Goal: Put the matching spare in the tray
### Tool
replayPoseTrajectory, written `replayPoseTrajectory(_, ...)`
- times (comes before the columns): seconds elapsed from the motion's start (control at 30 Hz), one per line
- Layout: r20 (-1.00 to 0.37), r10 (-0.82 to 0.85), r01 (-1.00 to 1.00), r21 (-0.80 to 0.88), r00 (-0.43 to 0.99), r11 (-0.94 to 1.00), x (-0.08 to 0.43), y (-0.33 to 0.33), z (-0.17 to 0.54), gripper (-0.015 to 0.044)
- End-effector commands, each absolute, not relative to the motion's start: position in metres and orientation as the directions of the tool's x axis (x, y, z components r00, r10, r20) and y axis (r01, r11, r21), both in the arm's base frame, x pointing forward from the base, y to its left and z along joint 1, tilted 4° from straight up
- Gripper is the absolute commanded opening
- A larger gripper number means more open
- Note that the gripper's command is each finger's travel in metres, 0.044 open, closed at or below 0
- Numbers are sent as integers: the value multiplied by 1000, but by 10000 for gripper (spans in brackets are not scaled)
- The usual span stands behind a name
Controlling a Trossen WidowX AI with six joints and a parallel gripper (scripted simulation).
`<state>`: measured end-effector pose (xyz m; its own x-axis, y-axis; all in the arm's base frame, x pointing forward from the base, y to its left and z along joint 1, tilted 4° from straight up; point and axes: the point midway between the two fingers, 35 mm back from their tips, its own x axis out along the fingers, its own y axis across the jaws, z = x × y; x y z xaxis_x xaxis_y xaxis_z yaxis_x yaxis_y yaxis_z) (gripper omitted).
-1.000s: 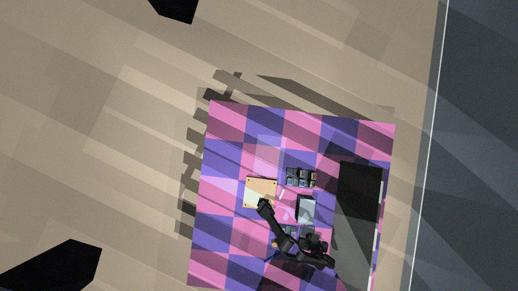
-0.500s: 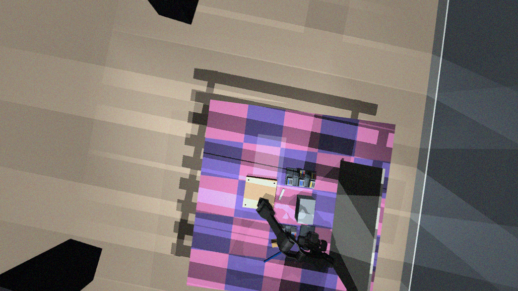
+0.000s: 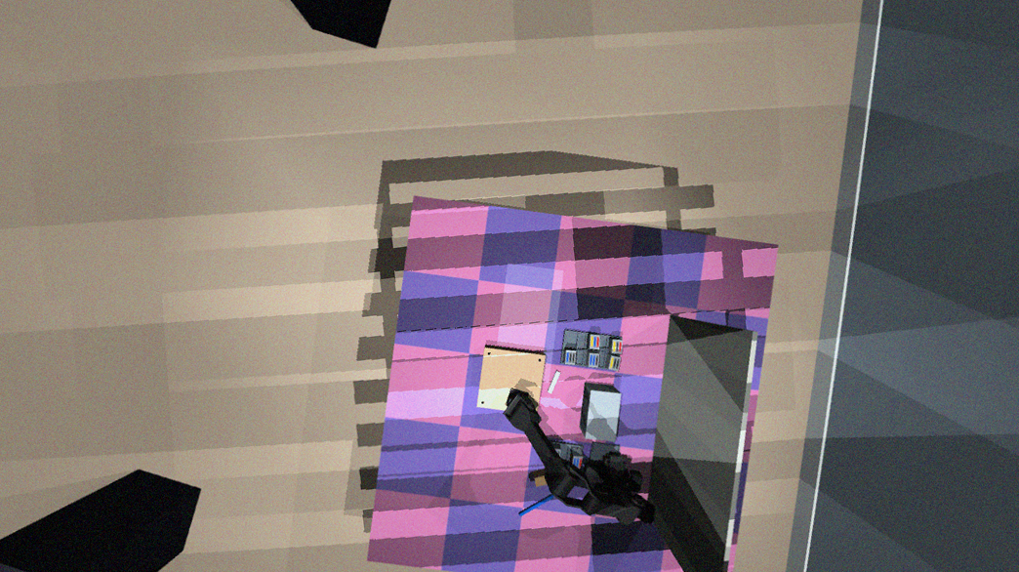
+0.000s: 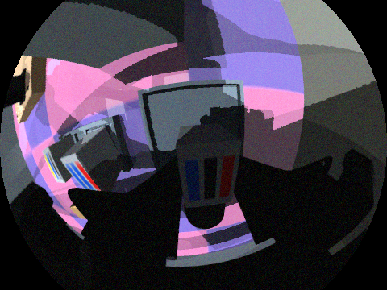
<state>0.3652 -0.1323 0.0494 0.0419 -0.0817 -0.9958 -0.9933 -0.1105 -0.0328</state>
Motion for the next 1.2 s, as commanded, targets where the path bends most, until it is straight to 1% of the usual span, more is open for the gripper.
replayPoseTrajectory(0.0,-996,-82,-993,-33,42,-115,365,-132,46,0)
replayPoseTrajectory(0.57,-996,-82,-993,-33,42,-111,365,-132,49,440)
replayPoseTrajectory(0.63,-996,-82,-993,-33,42,-111,366,-132,58,440)
replayPoseTrajectory(0.8,-996,-82,-993,-33,43,-114,364,-126,133,440)
replayPoseTrajectory(0.87,-996,-81,-993,-33,42,-115,360,-124,152,440)
replayPoseTrajectory(1.17,-994,-87,-992,-51,61,-119,363,-125,150,440)
